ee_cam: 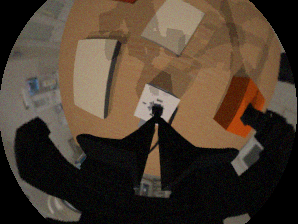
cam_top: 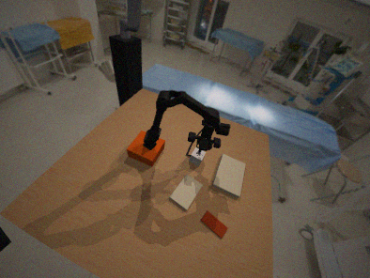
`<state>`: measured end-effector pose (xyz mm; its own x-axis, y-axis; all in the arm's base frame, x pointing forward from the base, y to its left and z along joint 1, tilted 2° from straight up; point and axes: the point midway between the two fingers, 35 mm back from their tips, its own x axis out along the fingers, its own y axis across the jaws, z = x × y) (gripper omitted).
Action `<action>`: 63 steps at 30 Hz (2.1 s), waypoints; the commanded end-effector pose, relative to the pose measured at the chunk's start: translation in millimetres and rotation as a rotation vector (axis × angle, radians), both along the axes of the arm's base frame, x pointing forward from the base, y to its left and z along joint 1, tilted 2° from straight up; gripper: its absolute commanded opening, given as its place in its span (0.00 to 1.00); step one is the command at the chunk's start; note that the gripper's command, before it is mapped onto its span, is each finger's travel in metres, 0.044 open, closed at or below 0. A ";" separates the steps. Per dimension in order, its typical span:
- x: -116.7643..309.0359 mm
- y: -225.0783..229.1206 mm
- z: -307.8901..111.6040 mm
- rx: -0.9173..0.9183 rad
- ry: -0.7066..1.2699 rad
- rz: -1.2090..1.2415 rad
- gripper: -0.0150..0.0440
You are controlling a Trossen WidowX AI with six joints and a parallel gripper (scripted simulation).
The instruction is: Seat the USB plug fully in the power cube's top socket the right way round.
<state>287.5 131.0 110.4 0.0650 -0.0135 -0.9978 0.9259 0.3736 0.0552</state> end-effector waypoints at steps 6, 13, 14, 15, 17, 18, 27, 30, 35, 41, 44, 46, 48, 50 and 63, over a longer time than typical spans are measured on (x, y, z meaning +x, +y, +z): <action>0.0 0.0 -0.5 0.015 -0.003 -0.229 0.25; 0.0 0.0 -0.5 0.021 -0.004 -0.321 0.25; 0.0 0.0 -0.5 0.021 -0.004 -0.321 0.25; 0.0 0.0 -0.5 0.021 -0.004 -0.321 0.25; 0.0 0.0 -0.5 0.021 -0.004 -0.321 0.25; 0.0 0.0 -0.5 0.021 -0.004 -0.321 0.25; 0.1 0.2 -0.5 0.024 -0.004 -0.316 0.25; 0.0 0.4 -0.8 0.027 -0.003 -0.316 0.25; 0.0 0.6 -1.4 0.032 -0.002 -0.315 0.25; 0.0 1.0 -2.1 0.038 0.000 -0.315 0.25; 0.0 1.1 -2.4 0.041 0.000 -0.315 0.25; 0.0 1.2 -2.6 0.043 0.001 -0.315 0.25; 0.0 1.3 -2.9 0.045 0.001 -0.315 0.25; -0.1 1.4 -3.1 0.047 0.002 -0.315 0.25; -0.1 2.1 -4.6 0.060 0.005 -0.314 0.25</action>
<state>287.9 132.8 106.7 0.0647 0.0218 -0.9977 0.9959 0.0621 0.0659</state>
